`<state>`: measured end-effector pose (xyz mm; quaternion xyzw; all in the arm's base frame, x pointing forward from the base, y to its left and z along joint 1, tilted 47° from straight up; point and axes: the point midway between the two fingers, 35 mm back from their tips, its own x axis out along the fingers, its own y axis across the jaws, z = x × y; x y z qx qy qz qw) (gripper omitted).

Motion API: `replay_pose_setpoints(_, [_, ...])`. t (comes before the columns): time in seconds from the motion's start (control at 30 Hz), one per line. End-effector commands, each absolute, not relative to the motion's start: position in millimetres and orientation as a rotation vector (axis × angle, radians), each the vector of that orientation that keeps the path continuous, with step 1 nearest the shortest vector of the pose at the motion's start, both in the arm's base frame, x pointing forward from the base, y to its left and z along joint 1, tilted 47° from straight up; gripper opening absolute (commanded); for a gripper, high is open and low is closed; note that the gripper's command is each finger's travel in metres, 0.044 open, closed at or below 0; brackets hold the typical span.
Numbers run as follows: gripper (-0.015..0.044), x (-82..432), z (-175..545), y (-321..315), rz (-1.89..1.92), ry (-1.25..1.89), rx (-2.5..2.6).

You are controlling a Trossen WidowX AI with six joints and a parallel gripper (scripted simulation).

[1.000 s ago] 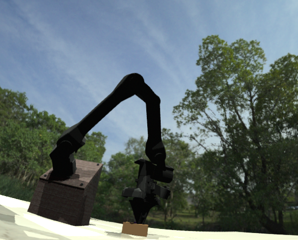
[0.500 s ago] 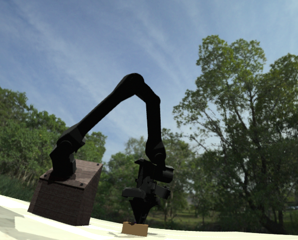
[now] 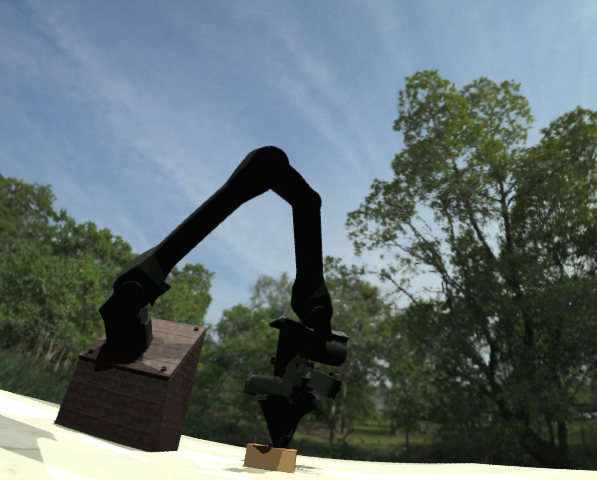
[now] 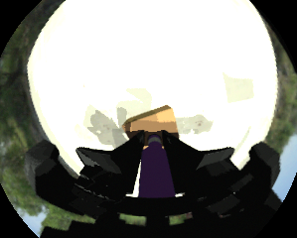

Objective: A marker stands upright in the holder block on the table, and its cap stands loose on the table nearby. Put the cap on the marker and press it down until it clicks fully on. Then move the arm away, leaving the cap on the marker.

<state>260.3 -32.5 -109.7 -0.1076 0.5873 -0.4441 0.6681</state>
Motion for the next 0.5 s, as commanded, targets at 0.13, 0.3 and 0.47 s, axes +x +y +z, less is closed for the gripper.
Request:
replay_pose_setpoints(0.13, [0.0,261.9,-112.0,-37.7,-1.013,1.32,-0.235])
replay_pose_setpoints(0.3, [0.0,261.9,-112.0,-37.7,-1.013,1.32,-0.235])
replay_pose_setpoints(0.47, [0.0105,260.3,-109.7,-32.5,-1.002,1.325,-0.243])
